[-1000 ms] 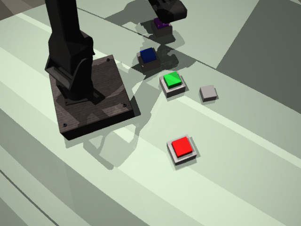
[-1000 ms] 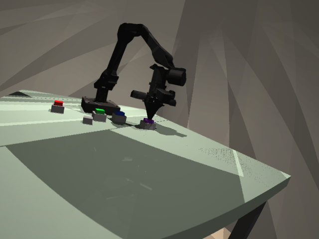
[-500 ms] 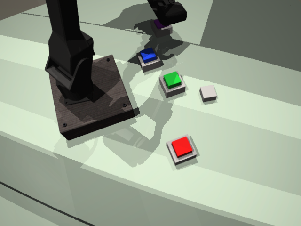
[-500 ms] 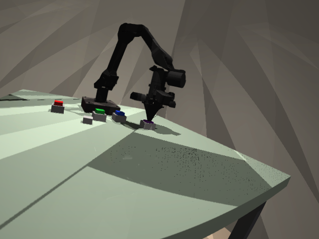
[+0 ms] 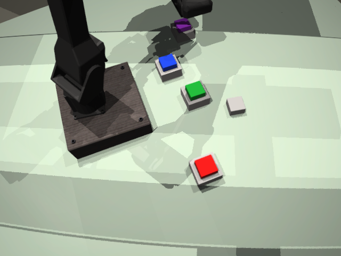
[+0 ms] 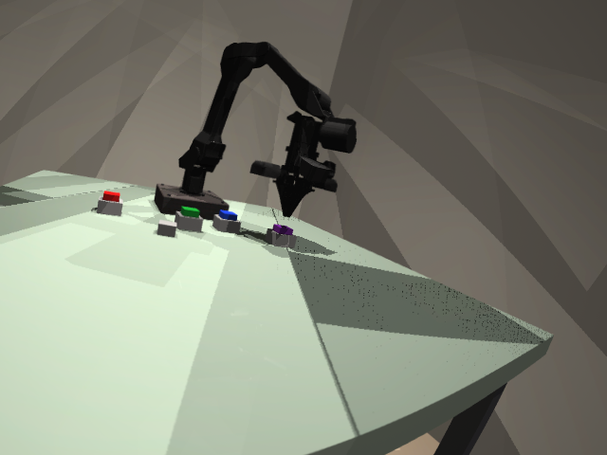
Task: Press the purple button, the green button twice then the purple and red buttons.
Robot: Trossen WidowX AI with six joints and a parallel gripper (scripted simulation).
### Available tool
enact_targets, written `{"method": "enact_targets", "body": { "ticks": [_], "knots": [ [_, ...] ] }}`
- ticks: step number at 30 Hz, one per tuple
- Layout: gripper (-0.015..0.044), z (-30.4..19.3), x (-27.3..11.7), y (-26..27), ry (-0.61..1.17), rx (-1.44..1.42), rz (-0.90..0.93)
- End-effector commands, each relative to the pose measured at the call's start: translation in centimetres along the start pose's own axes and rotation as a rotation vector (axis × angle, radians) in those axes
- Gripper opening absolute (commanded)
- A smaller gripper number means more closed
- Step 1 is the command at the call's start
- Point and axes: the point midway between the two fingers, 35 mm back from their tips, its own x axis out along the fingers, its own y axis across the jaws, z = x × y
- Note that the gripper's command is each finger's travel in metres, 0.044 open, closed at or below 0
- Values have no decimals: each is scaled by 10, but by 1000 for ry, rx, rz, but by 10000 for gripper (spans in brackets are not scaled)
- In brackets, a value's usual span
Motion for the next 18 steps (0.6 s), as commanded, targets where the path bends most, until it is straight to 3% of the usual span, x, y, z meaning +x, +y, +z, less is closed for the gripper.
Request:
{"method": "enact_targets", "body": {
  "ticks": [1, 5, 12, 18],
  "knots": [
    [20, 1, -14, 0, 1, 3, -4],
    [20, 0, -63, 0, 1, 3, -4],
    [20, 4, -66, -9, 2, 3, -5],
    [20, 25, -65, -90, 8, 3, -11]
  ]
}}
